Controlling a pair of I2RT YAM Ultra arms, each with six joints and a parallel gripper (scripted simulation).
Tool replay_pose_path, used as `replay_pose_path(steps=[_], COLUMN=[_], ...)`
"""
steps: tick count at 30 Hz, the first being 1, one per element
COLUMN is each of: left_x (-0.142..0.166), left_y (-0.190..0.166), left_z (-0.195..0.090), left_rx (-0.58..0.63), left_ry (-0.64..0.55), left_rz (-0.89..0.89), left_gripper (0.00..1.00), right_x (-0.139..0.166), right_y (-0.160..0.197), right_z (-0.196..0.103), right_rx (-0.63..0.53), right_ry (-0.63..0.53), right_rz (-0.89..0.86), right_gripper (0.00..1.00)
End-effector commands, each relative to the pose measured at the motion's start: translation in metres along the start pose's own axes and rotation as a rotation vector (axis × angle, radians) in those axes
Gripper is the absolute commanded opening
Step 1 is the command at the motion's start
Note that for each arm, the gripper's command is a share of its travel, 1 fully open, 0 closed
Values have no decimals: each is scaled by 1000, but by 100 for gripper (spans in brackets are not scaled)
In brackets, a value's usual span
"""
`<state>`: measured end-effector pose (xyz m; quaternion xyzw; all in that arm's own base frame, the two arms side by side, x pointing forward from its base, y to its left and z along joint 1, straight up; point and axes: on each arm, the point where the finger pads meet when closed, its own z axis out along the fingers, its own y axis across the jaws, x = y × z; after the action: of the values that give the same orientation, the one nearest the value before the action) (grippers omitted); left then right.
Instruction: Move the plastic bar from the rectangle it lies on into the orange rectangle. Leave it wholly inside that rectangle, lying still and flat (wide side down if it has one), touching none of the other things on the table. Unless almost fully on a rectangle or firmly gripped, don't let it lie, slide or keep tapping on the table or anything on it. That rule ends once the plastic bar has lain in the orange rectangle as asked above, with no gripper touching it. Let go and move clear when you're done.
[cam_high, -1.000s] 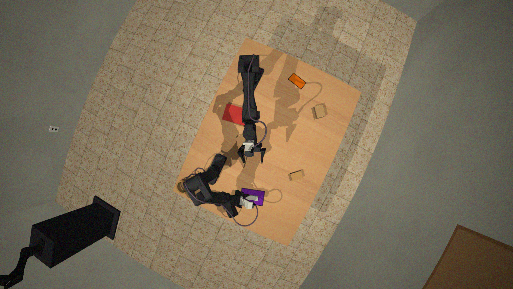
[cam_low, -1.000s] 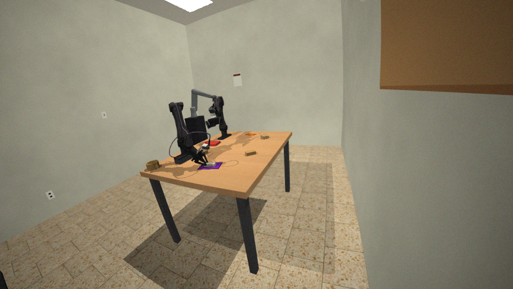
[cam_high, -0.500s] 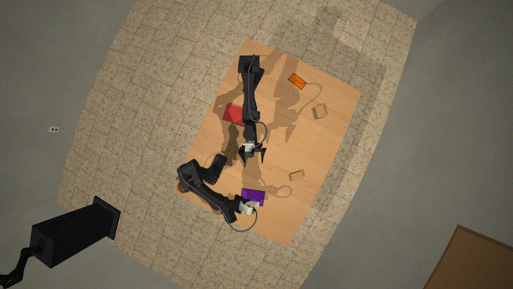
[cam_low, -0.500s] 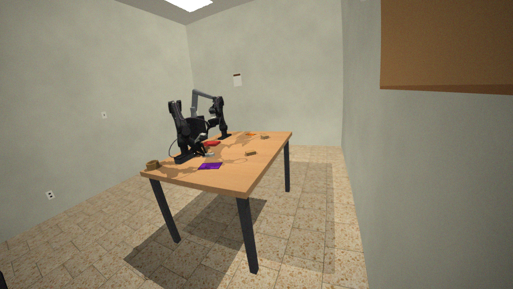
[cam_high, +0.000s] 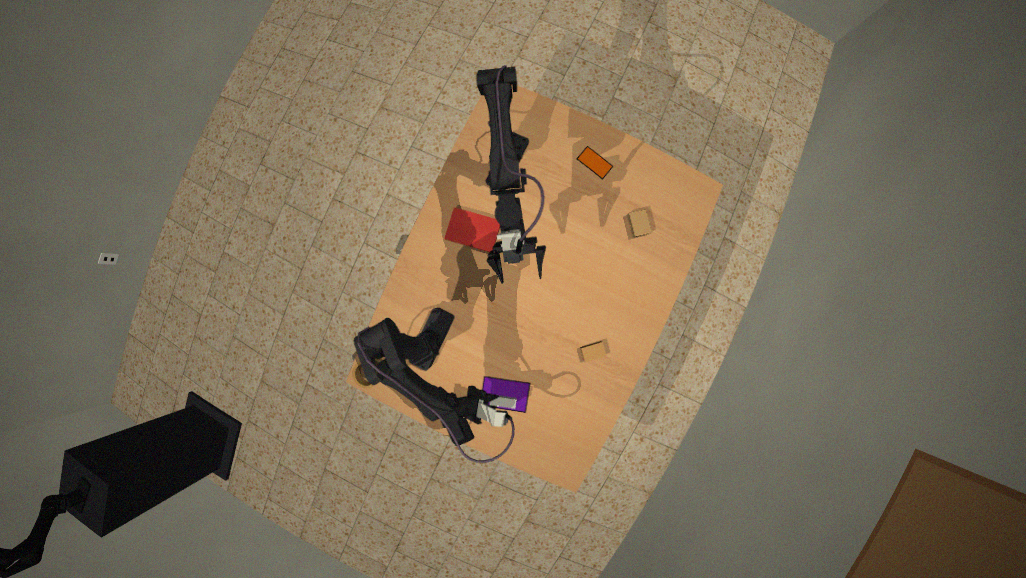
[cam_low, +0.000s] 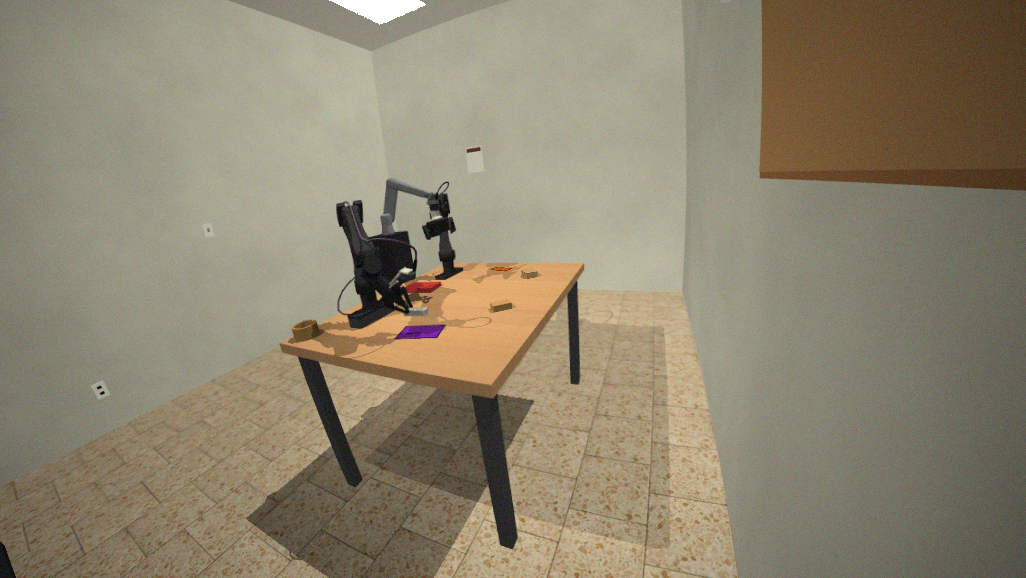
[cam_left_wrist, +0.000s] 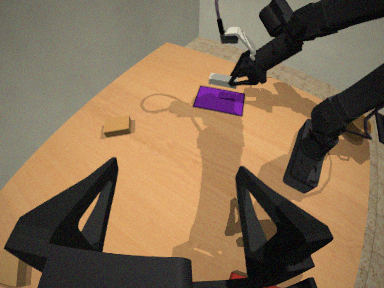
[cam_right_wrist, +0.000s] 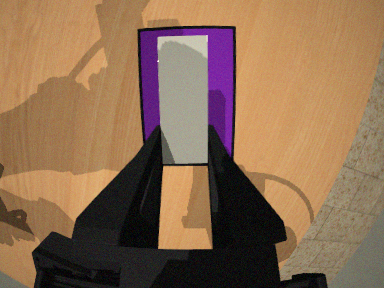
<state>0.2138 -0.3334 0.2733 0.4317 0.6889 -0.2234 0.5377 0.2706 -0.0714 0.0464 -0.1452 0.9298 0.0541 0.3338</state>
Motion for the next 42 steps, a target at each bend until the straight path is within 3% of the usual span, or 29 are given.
replay_pose_path(steps=[1,4,16,25,35,42], left_x=[19,23,91,105,103,101], left_y=[8,17,33,36,37,37], left_z=[-24,-62,-150,-179,-183,-184], left_rx=[-17,-39,-138,-182,-191,-193], left_ry=[65,40,45,-37,-65,-73], left_rz=[0,-12,-48,-59,-61,-62], left_gripper=[100,100,100,100,100,100], right_x=[-9,-9,-10,-16,-33,-61], right_y=[-3,-3,-5,31,66,117], right_z=[-4,-4,-3,4,10,24], right_rx=[-1,-1,37,116,196,194], right_ry=[-20,-20,-18,-6,-39,-58], right_rz=[-16,-16,10,117,181,179], right_gripper=[25,25,25,25,25,25])
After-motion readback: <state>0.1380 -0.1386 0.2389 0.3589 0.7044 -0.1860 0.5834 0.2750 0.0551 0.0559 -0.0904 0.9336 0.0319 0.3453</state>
